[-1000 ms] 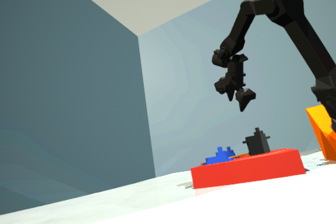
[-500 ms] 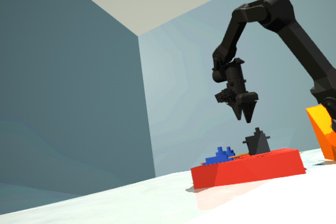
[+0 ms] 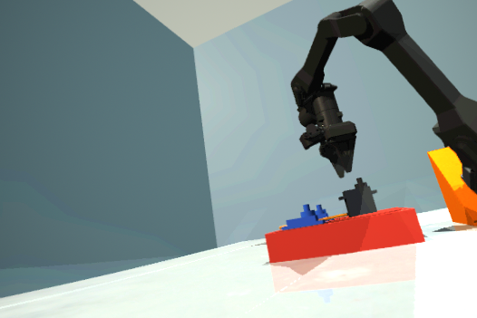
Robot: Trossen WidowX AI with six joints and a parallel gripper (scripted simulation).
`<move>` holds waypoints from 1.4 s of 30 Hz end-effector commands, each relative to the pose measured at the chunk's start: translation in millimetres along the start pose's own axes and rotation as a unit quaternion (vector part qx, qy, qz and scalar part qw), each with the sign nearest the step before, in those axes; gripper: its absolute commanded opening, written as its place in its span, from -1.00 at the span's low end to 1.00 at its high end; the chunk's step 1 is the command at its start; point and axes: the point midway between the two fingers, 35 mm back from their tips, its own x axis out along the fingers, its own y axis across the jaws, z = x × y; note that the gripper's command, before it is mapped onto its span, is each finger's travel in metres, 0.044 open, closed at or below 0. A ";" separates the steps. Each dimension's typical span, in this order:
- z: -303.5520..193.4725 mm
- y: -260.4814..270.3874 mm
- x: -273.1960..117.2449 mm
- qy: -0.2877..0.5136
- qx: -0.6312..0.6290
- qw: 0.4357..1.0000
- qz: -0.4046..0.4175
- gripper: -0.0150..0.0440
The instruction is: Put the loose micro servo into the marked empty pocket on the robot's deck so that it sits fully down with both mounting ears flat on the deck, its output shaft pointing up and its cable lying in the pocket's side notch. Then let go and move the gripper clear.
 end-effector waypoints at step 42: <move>1.5 3.6 45.2 -0.001 0.005 1.000 0.007 -0.25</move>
